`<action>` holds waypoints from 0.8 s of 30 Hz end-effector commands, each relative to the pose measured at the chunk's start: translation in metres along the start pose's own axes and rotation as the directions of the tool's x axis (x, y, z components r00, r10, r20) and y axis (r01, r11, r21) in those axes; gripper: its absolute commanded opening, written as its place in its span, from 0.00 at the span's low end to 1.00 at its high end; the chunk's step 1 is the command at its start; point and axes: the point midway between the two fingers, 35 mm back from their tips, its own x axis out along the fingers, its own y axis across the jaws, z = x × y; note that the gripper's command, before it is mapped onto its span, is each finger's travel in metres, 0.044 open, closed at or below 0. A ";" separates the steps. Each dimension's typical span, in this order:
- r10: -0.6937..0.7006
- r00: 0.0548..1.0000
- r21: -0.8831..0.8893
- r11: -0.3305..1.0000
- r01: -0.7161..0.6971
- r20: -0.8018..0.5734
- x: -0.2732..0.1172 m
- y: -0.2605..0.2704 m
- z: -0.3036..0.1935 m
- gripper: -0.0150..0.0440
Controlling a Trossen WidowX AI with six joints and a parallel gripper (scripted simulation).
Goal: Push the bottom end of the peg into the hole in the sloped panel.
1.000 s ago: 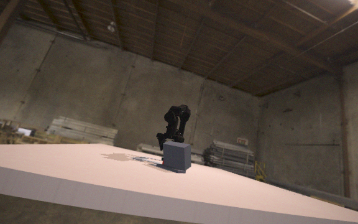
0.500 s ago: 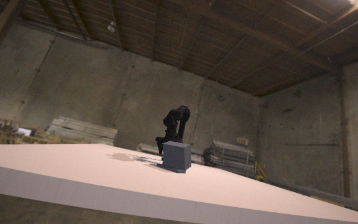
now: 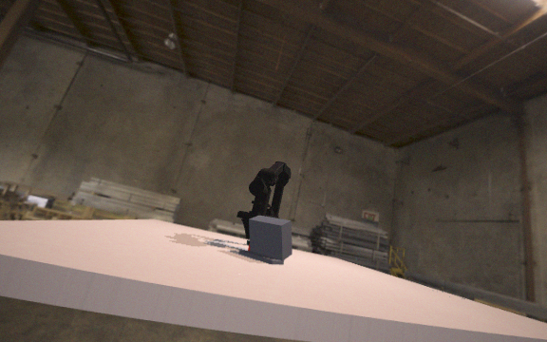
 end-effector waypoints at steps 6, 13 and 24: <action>0.000 1.000 0.000 1.000 0.000 -0.001 0.000 0.000 0.000 0.29; 0.000 1.000 0.000 1.000 0.000 -0.001 0.000 0.000 0.000 0.25; -0.001 1.000 0.000 1.000 0.001 0.000 -0.024 -0.001 -0.002 0.25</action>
